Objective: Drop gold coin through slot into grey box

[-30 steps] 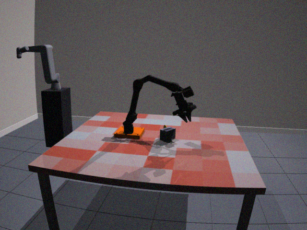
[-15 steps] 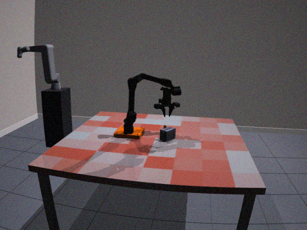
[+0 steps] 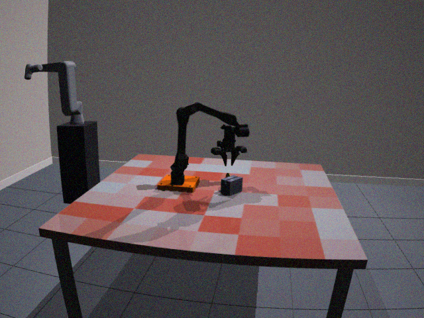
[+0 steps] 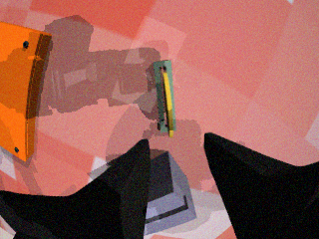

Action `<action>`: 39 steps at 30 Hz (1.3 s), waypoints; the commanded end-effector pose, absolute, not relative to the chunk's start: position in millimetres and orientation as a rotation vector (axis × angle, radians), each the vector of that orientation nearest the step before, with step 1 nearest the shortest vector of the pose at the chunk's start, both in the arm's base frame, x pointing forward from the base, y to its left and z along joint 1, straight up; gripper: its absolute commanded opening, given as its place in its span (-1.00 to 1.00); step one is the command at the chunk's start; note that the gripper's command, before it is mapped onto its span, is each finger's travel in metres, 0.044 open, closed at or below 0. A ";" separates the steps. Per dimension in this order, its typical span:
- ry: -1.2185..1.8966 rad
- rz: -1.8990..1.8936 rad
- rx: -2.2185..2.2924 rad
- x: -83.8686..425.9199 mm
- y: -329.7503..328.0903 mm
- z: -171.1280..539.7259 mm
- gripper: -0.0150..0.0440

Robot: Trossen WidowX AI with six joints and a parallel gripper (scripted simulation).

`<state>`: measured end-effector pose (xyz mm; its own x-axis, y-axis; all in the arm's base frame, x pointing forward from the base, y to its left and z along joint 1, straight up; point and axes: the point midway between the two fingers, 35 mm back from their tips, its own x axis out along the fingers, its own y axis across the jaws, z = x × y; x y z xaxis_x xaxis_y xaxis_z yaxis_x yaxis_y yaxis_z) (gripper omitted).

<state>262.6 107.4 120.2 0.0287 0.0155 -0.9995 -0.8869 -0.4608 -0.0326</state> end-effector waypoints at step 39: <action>0.911 1.541 -1.560 265.4 109.7 46.2 0.05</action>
